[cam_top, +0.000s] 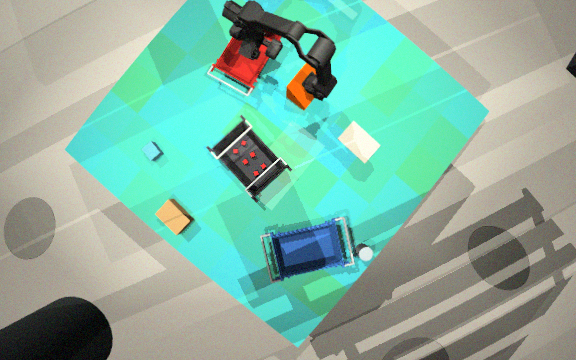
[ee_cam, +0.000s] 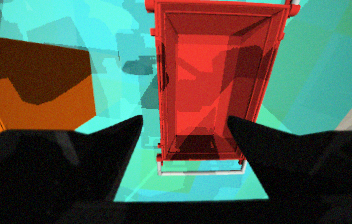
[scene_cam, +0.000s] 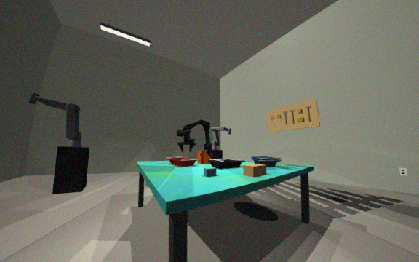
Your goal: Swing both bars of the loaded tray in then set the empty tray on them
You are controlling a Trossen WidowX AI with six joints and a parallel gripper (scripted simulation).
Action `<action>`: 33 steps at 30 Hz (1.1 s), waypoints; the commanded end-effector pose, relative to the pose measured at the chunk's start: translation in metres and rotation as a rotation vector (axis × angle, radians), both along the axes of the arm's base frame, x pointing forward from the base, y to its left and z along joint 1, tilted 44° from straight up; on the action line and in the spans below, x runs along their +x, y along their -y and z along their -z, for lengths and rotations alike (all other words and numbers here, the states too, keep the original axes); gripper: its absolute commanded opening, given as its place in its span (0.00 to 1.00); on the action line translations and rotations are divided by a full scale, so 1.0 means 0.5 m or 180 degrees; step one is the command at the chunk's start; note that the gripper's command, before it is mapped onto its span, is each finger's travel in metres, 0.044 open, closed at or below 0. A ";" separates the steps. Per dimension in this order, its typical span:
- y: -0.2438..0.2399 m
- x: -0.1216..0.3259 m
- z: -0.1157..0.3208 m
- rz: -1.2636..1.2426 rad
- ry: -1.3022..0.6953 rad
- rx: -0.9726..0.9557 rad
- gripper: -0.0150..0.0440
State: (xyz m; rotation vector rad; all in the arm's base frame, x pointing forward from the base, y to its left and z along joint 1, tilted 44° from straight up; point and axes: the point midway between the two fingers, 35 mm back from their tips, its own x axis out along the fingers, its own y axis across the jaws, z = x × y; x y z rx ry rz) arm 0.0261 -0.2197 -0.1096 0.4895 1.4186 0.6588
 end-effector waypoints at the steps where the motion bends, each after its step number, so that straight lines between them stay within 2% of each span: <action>1: -0.075 -0.008 -0.004 -0.0034 0.0003 0.0000 1.00; 8: -0.095 -0.009 0.004 -0.0035 0.0003 0.0002 1.00; 23: -0.200 -0.005 0.117 -0.0035 0.0005 0.0004 1.00; 33: -0.206 -0.005 0.121 -0.0035 0.0005 0.0005 1.00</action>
